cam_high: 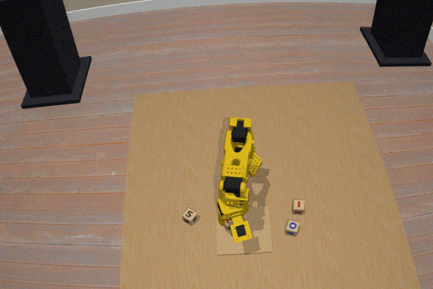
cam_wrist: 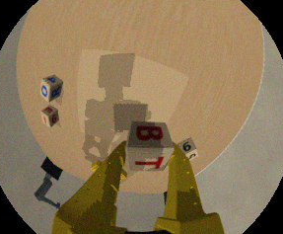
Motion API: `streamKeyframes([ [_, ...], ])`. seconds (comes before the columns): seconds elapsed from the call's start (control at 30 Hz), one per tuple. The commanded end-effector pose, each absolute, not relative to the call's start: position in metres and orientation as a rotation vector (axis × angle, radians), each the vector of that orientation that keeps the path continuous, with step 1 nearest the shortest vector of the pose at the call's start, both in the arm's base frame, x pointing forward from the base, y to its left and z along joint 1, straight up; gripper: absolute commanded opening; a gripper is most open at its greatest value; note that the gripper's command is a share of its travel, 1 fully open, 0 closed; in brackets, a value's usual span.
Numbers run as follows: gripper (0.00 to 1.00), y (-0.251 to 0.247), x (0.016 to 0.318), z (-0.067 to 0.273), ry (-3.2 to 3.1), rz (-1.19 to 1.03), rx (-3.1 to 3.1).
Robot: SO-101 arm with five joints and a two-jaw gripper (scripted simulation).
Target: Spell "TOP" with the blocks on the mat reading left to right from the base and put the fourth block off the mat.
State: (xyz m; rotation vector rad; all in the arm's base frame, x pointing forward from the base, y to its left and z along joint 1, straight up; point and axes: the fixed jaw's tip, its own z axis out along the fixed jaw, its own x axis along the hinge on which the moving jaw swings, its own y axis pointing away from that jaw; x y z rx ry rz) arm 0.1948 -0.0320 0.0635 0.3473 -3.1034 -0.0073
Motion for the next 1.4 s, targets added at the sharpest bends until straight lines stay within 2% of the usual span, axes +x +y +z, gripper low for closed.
streamKeyframes([
  [0.0,0.0,-0.051,0.208,0.078,-3.217,0.049,0.229],
  [0.4,0.0,-0.097,0.201,0.071,-3.22,0.062,-0.101],
  [1.37,0.0,-0.102,0.201,0.074,-3.236,0.078,-0.145],
])
